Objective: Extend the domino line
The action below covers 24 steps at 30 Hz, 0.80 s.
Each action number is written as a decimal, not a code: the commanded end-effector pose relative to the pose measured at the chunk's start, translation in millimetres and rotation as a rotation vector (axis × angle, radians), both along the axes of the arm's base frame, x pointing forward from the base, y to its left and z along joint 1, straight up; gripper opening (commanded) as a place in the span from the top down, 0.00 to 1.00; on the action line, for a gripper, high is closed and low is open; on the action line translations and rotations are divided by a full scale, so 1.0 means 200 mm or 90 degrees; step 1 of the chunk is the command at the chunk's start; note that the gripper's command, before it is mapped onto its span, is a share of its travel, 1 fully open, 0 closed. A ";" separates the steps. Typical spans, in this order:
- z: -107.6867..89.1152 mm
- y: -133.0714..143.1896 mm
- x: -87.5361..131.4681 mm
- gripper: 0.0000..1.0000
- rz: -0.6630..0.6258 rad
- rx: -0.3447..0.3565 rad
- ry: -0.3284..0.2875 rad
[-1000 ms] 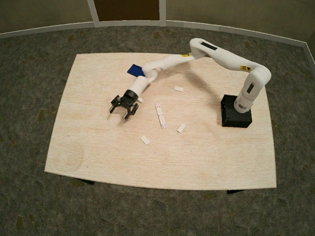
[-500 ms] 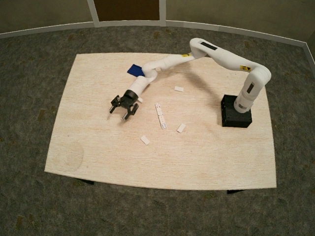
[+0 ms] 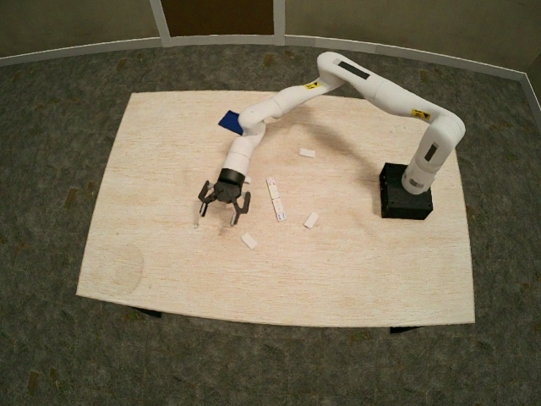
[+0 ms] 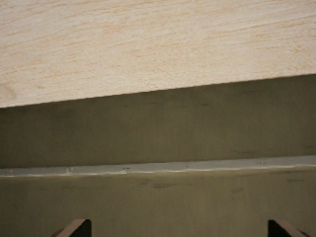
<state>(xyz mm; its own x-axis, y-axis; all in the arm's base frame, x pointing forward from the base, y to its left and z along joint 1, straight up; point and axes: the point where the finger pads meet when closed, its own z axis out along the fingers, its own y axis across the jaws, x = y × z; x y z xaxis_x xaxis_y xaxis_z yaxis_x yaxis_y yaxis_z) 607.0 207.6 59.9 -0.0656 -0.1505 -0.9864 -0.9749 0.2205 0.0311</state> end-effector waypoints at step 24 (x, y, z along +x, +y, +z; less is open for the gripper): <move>-0.15 0.07 -1.19 0.00 0.535 -0.577 -0.261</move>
